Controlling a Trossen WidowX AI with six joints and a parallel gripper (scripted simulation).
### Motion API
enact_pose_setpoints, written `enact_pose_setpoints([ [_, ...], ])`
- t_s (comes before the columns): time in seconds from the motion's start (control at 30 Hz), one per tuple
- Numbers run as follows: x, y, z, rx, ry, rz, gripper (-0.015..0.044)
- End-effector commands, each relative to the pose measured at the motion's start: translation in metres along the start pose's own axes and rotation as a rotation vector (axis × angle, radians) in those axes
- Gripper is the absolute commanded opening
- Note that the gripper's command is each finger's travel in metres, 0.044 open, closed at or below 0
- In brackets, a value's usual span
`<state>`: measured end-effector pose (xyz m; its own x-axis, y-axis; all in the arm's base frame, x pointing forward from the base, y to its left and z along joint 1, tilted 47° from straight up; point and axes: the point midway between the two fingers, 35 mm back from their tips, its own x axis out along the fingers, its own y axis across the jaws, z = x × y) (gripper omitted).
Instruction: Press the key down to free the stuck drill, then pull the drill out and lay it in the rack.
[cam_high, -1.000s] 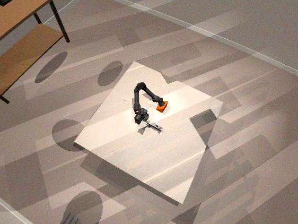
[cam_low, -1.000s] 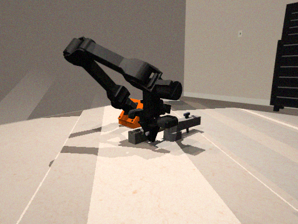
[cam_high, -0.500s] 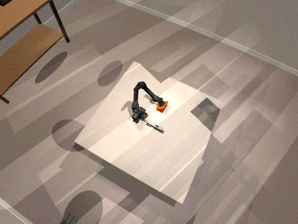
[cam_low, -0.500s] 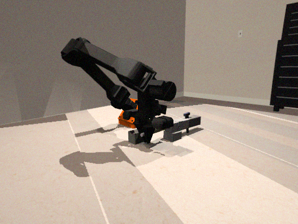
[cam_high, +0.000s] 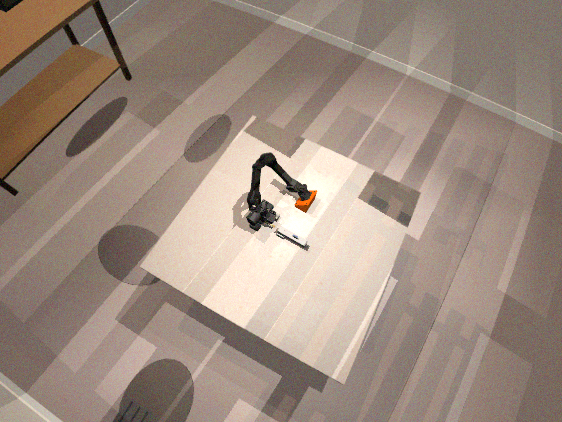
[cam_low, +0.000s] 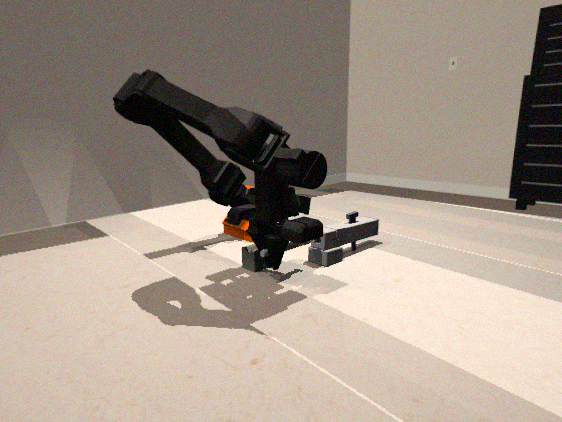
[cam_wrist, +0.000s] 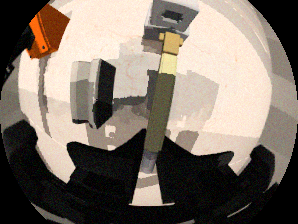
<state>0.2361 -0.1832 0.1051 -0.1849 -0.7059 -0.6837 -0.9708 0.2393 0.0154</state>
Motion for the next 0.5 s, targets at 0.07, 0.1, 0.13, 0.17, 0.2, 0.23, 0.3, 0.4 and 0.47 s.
enact_pose_setpoints([
  [0.07, -0.0041, 0.0002, 0.0005, 0.006, 0.003, -0.005, 0.0],
  [0.1, -0.0044, 0.0003, 0.0006, 0.006, 0.003, -0.005, 0.0],
  [0.13, -0.0048, 0.0004, 0.0008, 0.006, 0.003, -0.005, 0.0],
  [0.17, -0.0052, 0.0005, 0.0009, 0.006, 0.003, -0.005, 0.0],
  [0.2, -0.0056, 0.0006, 0.001, 0.006, 0.003, -0.005, 0.0],
  [0.23, -0.0059, 0.0008, 0.0012, 0.006, 0.003, -0.005, 0.0],
  [0.3, -0.0067, 0.001, 0.0014, 0.006, 0.003, -0.005, 0.0],
  [0.4, -0.0078, 0.0013, 0.0018, 0.006, 0.003, -0.005, 0.0],
  [0.47, -0.0085, 0.0015, 0.0021, 0.006, 0.003, -0.005, 0.0],
])
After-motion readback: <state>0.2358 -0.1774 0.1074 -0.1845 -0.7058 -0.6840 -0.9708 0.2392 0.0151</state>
